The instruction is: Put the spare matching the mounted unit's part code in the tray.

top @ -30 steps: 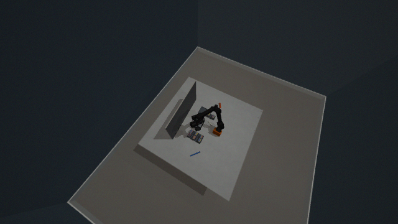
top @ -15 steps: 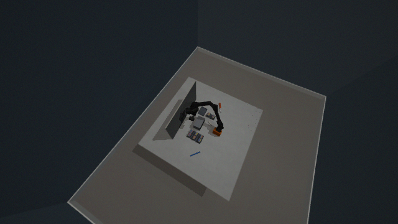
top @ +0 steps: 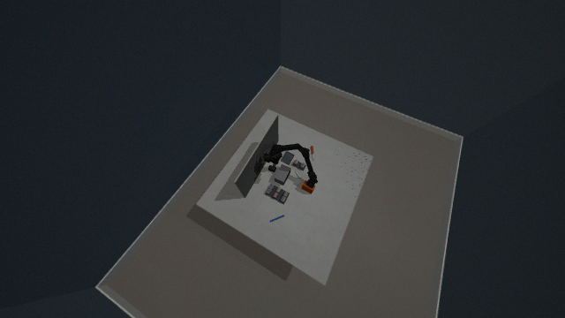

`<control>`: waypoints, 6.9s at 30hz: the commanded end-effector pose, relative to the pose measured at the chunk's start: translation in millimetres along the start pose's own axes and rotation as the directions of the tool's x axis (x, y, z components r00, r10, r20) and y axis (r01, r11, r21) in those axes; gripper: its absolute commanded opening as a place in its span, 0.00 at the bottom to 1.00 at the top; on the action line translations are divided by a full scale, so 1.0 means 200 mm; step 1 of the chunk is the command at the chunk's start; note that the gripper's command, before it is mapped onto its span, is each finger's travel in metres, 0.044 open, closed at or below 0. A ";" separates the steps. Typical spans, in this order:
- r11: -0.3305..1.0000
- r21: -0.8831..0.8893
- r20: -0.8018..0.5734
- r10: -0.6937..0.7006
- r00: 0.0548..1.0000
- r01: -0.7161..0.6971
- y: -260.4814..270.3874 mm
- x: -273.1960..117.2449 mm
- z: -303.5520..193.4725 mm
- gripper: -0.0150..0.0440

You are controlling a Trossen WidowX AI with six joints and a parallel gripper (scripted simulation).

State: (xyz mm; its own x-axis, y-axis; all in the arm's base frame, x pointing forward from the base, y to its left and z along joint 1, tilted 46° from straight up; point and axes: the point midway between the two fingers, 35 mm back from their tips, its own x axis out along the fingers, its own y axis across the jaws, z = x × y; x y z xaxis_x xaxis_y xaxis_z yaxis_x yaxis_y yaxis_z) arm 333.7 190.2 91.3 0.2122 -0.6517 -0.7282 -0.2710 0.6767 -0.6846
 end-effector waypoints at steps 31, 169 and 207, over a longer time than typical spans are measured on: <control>0.149 -0.985 -0.087 -0.008 0.996 -0.085 0.87 0.40 -0.92 0.76; 0.129 -0.988 -0.082 0.043 0.996 -0.087 0.69 0.11 -0.67 0.25; 0.172 -0.983 -0.065 0.034 0.997 -0.070 -0.66 0.16 -0.23 0.25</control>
State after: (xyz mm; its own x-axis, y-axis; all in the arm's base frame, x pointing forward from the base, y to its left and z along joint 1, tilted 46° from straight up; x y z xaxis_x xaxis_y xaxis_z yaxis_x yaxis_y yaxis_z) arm 324.9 85.3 137.9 0.1286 -0.6348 -0.7619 -0.9866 -0.1598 -0.0334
